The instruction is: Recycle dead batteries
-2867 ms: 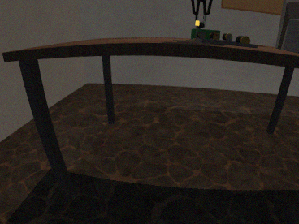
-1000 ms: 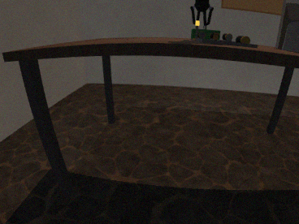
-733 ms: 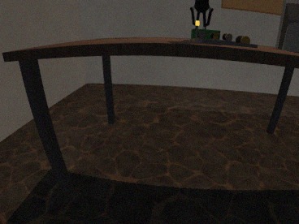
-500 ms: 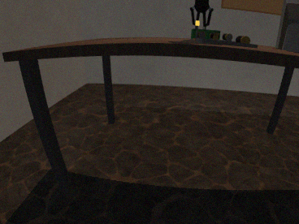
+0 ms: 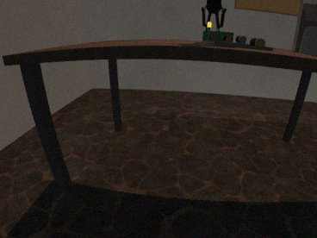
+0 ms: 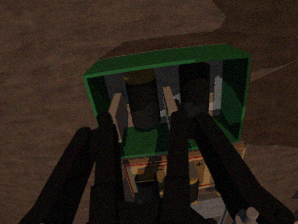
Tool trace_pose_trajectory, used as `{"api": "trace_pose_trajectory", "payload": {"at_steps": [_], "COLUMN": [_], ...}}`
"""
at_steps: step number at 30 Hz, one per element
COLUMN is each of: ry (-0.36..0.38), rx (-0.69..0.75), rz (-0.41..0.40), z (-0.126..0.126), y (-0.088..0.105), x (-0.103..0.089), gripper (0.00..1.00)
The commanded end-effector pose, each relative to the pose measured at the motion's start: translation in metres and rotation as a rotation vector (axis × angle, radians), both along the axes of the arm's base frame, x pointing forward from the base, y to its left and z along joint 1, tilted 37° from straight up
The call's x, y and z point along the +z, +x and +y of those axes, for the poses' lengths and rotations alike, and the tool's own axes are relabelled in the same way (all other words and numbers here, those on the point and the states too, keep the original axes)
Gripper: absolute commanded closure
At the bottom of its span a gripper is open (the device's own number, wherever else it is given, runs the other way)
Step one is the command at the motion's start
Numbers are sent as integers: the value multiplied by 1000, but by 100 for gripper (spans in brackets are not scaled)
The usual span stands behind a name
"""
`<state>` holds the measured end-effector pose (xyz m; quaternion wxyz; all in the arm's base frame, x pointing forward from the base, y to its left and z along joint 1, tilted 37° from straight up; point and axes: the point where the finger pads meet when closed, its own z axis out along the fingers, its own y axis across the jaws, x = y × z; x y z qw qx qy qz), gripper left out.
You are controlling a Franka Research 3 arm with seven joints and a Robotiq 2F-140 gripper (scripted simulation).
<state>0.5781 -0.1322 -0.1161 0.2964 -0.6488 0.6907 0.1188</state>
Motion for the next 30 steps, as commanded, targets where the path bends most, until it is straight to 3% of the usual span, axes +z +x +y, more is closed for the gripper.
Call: {"api": "trace_pose_trajectory", "payload": {"at_steps": [1,15,30], "ry": [-2,-2,-2], "rx": [1,1,1], "rz": [-5,-5,-5], "z": [0,-4,-39], "y": [2,0,-17], "x": [0,7,58], "gripper": [71,71,71]}}
